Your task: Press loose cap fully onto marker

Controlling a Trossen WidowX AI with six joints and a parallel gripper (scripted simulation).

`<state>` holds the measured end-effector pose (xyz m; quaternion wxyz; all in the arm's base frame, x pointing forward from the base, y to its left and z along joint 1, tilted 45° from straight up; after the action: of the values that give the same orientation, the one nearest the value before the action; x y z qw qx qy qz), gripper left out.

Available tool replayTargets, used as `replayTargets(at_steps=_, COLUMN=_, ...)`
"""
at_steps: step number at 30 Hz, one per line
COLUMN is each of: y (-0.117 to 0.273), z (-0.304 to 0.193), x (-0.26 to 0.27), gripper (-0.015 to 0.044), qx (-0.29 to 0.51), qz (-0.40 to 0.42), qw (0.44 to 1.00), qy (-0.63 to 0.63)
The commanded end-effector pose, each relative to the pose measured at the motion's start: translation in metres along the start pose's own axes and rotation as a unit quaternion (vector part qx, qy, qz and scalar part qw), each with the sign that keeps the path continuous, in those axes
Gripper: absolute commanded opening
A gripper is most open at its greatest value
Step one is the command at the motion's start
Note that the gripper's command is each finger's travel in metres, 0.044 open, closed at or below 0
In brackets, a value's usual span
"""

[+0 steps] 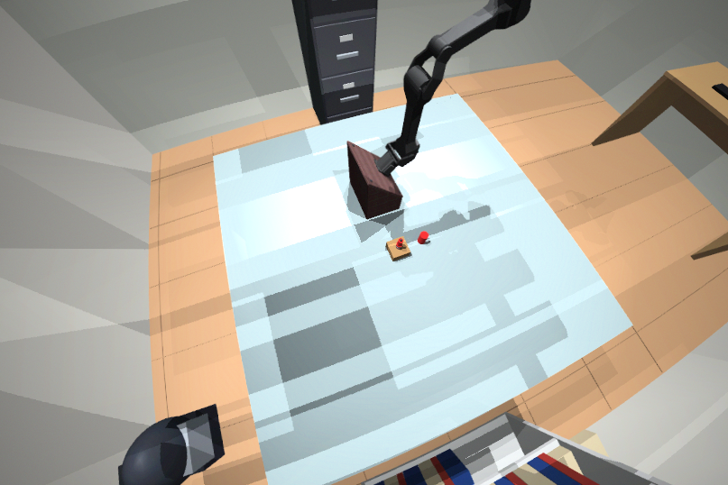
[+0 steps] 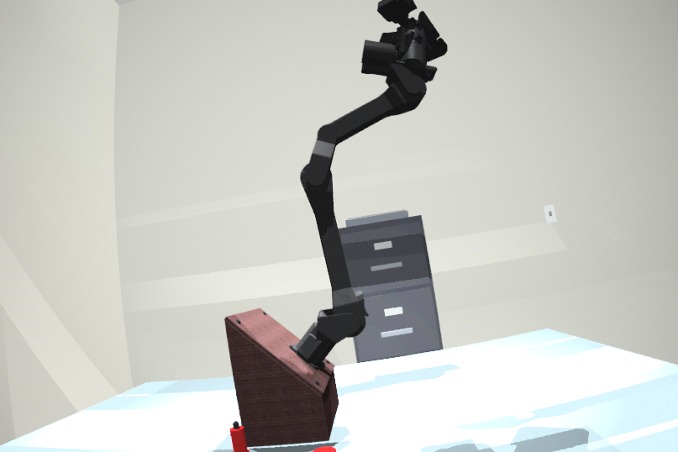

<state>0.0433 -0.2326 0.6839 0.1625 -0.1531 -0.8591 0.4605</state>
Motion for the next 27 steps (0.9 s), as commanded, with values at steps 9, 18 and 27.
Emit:
replayTargets(at_steps=9, y=0.048, z=-0.104, x=0.135, gripper=0.0248, qx=0.175, qz=0.19, qw=0.966, qy=0.025)
replayTargets(at_steps=18, y=0.133, z=-0.196, x=0.189, gripper=0.0248, qx=0.335, qz=0.297, qw=0.894, qy=0.028)
replayTargets(at_steps=27, y=0.245, z=-0.281, x=0.186, gripper=0.0248, qx=0.515, qz=0.344, qw=0.784, qy=0.044)
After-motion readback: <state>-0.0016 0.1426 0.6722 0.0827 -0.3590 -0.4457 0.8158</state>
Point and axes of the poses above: the point midway between the two fingers, 35 mm back from their tips, its own y axis back along the fingers, its own x axis across the jaws, z = x × y, the point moved 3 cm from there along y, back along the fingers, and after that the axes turned 6 degrees about -y, right-handed, at the moved point
